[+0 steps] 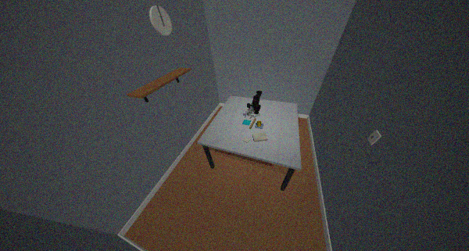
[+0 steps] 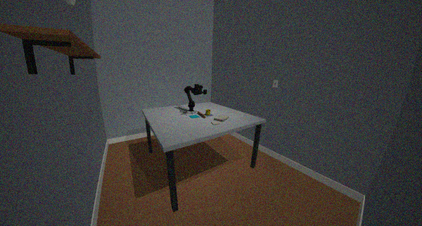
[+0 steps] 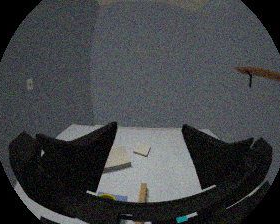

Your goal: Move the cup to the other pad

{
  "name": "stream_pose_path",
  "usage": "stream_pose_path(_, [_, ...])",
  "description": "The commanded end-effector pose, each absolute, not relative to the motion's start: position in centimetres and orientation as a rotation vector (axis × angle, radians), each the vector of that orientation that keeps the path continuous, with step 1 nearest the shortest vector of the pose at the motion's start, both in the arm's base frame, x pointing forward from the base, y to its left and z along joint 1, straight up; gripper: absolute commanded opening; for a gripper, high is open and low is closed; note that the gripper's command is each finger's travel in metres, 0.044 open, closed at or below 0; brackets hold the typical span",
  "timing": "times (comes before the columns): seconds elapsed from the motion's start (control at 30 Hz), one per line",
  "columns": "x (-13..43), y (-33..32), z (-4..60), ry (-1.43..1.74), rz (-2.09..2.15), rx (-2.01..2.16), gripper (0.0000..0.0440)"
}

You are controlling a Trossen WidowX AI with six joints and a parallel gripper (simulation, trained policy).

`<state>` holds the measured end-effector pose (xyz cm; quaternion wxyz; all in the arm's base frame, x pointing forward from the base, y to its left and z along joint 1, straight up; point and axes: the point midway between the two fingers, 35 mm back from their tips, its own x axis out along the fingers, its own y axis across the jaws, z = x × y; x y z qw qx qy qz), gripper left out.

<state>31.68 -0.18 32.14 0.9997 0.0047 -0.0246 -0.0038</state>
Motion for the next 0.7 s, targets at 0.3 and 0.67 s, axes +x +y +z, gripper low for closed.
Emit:
stream_pose_path(0.3, [31.8, 0.4, 32.7, -0.008, 0.010, 0.031, 0.0137])
stream_pose_path(0.67, [32.6, 1.6, 33.0, 0.091, 0.039, 0.121, 0.0131])
